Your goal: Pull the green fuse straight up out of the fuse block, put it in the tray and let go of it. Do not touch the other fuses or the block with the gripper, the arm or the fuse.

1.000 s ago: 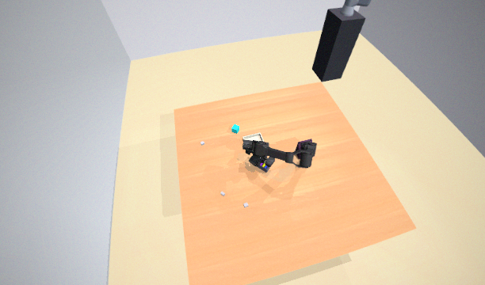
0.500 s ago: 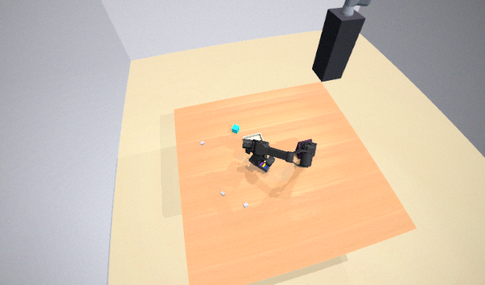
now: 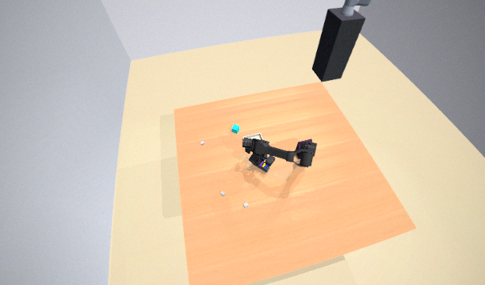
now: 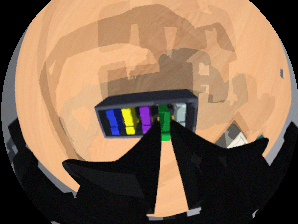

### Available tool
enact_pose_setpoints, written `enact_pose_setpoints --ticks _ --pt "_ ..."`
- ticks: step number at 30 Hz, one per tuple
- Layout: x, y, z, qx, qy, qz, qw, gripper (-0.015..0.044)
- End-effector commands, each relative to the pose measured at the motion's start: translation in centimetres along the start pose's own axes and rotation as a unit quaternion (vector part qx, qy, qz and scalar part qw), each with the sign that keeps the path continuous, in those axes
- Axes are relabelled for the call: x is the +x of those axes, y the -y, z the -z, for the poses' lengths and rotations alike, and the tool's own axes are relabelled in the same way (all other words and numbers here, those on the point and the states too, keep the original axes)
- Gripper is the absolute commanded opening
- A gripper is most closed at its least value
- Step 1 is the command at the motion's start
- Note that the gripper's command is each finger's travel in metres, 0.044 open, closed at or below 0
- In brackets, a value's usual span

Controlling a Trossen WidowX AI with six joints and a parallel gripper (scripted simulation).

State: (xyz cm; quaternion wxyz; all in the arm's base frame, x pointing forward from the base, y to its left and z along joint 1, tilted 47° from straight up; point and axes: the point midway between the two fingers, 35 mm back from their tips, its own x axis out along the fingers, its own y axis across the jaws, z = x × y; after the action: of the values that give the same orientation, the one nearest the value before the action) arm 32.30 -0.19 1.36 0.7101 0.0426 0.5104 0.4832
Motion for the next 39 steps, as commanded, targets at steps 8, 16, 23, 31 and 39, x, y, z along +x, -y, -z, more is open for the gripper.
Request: enact_pose_setpoints --ticks 8,16,23,31,39 --pt "-0.7 0.1 0.0 -0.001 -0.001 0.002 1.0 0.0" --pt "-1.1 0.1 0.0 -0.001 -0.001 0.002 1.0 0.0" --pt "-1.4 0.1 0.0 -0.001 0.0 0.002 1.0 0.0" --pt "-1.8 0.1 0.0 -0.001 0.0 0.002 1.0 0.0" --pt "-2.2 0.0 0.0 -0.001 0.0 0.002 1.0 0.0"
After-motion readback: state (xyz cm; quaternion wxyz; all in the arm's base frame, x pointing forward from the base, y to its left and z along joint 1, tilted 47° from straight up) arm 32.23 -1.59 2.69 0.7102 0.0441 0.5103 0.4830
